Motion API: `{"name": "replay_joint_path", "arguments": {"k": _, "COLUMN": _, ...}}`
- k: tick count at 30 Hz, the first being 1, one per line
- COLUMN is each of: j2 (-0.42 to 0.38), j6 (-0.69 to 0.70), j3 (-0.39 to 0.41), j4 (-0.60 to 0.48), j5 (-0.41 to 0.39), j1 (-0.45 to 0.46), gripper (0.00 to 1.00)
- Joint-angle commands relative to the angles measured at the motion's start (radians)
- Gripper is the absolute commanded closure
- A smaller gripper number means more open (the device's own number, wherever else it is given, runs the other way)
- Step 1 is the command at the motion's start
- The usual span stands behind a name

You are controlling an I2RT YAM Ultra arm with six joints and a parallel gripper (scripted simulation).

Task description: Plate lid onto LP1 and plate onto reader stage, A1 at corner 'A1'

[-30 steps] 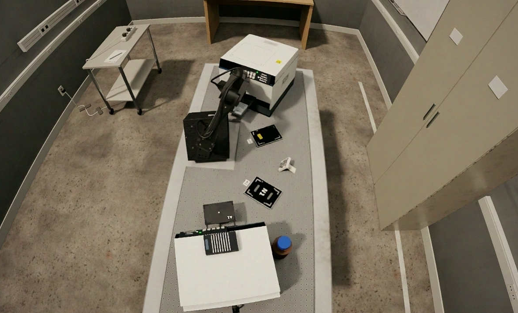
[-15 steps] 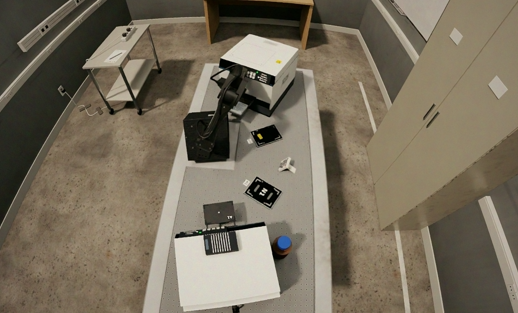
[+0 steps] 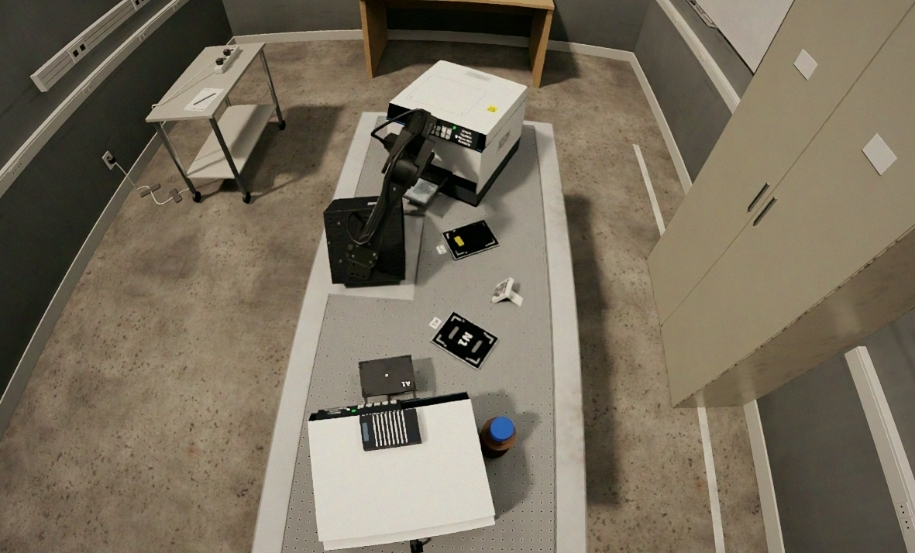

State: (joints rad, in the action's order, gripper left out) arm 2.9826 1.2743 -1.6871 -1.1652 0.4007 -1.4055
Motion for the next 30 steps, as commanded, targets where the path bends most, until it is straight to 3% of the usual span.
{"name": "replay_joint_path", "arguments": {"k": 1, "j2": -0.031, "j6": -0.009, "j3": -0.035, "j4": -0.038, "j5": -0.022, "j1": -0.022, "gripper": 0.00}}
{"name": "replay_joint_path", "arguments": {"k": 30, "j2": -0.036, "j6": -0.033, "j3": -0.158, "j4": -0.176, "j5": -0.050, "j1": -0.057, "gripper": 0.00}}
